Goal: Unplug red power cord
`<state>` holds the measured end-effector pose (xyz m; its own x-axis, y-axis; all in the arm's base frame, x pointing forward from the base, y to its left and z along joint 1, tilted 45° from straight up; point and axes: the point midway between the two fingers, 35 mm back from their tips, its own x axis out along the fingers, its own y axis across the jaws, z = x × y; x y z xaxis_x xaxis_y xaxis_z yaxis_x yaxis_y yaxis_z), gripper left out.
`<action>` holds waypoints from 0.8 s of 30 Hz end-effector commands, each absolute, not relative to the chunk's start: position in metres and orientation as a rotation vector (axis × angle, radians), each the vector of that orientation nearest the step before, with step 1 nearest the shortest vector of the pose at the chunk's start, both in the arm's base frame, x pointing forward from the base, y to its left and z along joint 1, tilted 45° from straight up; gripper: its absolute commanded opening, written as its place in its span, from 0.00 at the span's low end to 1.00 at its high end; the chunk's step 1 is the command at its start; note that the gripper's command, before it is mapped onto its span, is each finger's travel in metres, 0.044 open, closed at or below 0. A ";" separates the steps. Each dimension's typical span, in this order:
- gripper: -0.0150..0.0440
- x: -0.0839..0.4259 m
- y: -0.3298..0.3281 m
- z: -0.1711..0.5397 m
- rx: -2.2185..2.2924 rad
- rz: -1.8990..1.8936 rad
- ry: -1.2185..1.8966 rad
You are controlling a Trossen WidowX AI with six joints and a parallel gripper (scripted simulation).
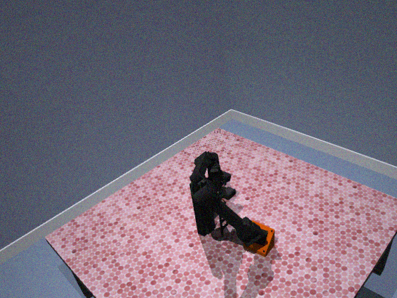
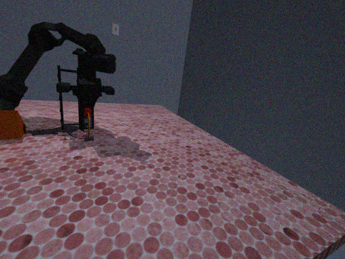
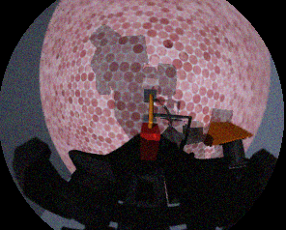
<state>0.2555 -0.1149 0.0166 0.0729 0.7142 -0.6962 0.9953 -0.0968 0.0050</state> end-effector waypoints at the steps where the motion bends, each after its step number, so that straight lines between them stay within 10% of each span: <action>1: 0.25 0.256 -0.132 0.006 1.848 -0.773 1.664; 21: 0.25 0.253 -0.158 -0.013 1.849 -0.776 1.663; 24: 0.39 0.254 -0.146 -0.007 1.835 -0.768 1.674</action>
<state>0.2515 -0.1519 -0.0089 0.0774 0.6902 -0.7195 0.9946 -0.1034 0.0079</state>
